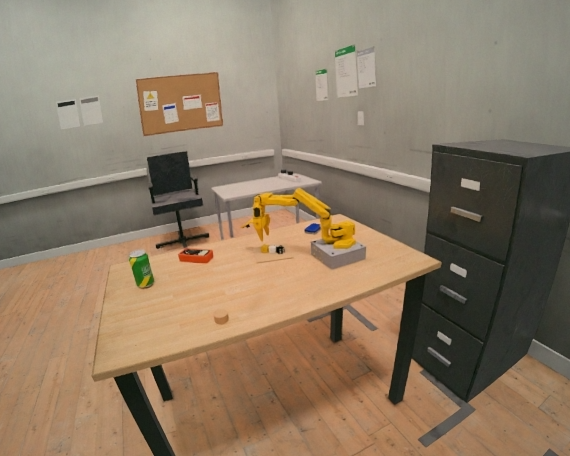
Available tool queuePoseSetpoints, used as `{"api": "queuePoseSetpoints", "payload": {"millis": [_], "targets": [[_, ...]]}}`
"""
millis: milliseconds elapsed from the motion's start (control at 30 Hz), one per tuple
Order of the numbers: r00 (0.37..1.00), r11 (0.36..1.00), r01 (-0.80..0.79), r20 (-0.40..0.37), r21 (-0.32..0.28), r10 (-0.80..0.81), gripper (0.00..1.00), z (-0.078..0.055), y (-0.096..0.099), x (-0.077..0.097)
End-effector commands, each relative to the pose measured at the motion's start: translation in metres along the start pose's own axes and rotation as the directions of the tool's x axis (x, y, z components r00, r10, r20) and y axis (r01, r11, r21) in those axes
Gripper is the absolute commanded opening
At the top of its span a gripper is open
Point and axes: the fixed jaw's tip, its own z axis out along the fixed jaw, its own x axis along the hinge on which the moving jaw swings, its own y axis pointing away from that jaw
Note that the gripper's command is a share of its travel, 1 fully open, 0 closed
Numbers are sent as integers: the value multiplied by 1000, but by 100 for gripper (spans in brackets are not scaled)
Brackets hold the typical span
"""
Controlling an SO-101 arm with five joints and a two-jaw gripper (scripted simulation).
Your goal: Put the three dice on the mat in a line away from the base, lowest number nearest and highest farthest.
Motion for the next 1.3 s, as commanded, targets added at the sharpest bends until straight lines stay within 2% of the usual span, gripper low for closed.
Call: {"api": "queuePoseSetpoints", "payload": {"millis": [0,1267], "targets": [[1000,1000,-1,-11,0,1,31,2,2,1],[1000,1000,12,-16,1,-12,31,3,7,2]]}}
